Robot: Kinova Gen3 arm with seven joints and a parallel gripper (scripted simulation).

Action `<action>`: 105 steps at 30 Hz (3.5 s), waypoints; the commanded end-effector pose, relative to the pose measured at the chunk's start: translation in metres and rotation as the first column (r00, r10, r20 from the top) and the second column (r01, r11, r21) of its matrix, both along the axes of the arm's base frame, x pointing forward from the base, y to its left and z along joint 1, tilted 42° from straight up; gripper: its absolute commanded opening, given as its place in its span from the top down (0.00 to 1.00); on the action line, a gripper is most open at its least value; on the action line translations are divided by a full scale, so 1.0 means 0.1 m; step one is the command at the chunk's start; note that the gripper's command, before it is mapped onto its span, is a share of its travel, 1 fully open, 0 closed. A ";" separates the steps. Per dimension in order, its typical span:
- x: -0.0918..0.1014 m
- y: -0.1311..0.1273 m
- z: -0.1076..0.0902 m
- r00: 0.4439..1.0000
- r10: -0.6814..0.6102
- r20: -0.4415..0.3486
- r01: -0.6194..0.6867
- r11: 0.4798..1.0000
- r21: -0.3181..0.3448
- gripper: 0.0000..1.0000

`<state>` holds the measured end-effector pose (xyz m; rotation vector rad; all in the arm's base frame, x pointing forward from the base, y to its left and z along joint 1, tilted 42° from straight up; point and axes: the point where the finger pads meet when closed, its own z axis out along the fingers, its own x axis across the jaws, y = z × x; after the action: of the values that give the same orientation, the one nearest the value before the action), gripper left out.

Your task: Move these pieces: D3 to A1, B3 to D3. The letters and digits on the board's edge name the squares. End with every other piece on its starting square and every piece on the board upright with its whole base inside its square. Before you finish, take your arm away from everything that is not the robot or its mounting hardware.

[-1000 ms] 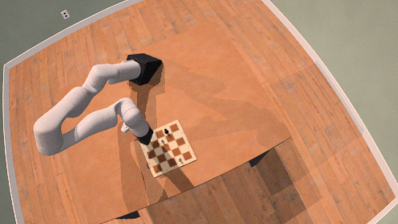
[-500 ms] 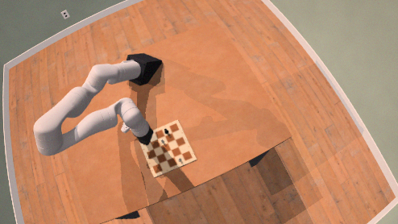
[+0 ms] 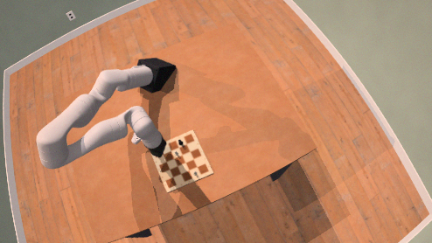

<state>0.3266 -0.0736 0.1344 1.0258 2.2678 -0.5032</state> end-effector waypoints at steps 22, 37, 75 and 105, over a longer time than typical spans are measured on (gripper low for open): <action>0.03 0.01 0.01 1.000 0.012 0.001 -0.012 1.000 -0.004 0.27; 0.00 0.05 0.05 1.000 0.003 0.000 -0.003 1.000 0.000 0.27; -0.32 0.51 0.67 1.000 0.005 -0.002 -0.005 1.000 0.000 0.00; -0.31 0.53 0.66 0.999 -0.042 0.032 0.042 0.999 0.024 0.00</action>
<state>0.2967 -0.0232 0.2003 1.0588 2.2461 -0.4845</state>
